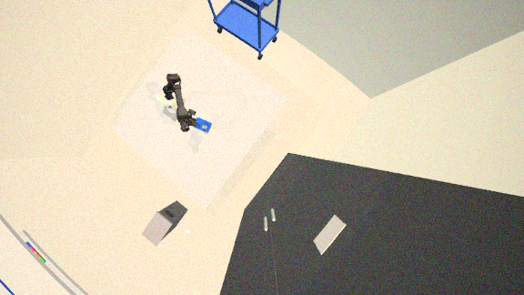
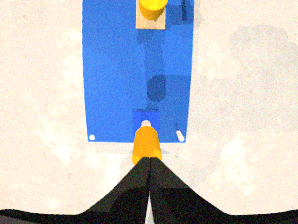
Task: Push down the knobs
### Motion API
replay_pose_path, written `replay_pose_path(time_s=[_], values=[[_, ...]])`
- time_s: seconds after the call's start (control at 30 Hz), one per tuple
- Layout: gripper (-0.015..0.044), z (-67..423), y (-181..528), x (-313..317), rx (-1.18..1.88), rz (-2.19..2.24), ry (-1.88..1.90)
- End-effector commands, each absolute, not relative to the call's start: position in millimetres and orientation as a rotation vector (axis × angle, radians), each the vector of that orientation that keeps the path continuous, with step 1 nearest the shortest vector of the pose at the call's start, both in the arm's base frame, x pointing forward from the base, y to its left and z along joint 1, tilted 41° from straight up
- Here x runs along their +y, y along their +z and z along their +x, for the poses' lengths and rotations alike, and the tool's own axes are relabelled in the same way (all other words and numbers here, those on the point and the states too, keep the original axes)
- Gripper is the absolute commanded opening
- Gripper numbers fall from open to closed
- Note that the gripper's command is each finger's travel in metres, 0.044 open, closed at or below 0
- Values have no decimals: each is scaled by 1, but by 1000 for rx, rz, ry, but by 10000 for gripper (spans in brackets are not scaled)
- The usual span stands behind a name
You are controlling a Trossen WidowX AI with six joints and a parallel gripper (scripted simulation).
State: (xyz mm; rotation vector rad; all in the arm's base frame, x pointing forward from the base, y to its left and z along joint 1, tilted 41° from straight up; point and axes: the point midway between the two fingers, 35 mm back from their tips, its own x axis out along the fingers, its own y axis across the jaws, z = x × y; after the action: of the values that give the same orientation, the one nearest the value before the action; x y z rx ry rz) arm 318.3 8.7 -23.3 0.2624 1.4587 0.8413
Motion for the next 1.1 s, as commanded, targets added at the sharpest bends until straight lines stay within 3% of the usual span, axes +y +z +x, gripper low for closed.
replay_pose_path(time_s=[0.0,1.07], values=[[0,317,-24,11,1461,268,843],[0,317,-27,13,1461,268,843]])
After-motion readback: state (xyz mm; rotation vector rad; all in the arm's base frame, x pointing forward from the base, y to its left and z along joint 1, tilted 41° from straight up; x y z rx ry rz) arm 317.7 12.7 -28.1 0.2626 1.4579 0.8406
